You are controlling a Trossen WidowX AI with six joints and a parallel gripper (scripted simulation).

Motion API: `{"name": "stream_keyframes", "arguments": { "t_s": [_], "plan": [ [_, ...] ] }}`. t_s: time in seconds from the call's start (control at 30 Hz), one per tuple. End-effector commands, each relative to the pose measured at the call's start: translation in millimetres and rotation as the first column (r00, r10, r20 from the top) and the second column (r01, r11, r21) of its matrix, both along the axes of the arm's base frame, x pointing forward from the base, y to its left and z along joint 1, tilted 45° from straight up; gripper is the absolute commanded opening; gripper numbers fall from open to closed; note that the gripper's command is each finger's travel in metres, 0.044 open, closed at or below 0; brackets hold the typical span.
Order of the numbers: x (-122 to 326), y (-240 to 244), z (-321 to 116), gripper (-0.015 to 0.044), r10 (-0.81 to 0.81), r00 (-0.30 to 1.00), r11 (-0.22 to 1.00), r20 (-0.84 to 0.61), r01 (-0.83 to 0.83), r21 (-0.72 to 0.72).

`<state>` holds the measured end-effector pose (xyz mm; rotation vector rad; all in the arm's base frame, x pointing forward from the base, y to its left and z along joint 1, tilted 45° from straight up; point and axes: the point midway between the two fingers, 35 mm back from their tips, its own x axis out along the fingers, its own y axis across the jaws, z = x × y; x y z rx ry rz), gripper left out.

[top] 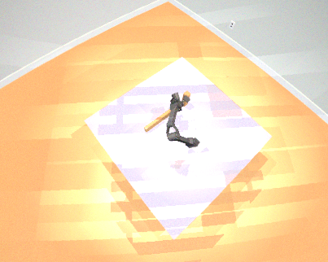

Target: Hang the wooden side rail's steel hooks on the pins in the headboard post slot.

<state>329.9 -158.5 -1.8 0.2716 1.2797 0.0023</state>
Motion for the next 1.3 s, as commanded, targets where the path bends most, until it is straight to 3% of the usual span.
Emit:
{"name": "stream_keyframes", "arguments": {
  "t_s": [0.0, 0.37, 0.77, 1.27],
  "plan": [
    [24.2, 15.3, 16.6, 0.044, 0.7, 0.701, 0.7, 0.137, -0.711, 0.063],
    [34.8, 23.6, 32.0, 0.044, 0.886, 0.34, 0.364, 0.314, -0.931, -0.018],
    [43.7, 31.0, 48.7, 0.044, 0.887, -0.102, 0.015, 0.45, -0.968, -0.249],
    [44.0, 31.3, 49.3, 0.044, 0.883, -0.119, 0.003, 0.453, -0.966, -0.26]
  ]
}}
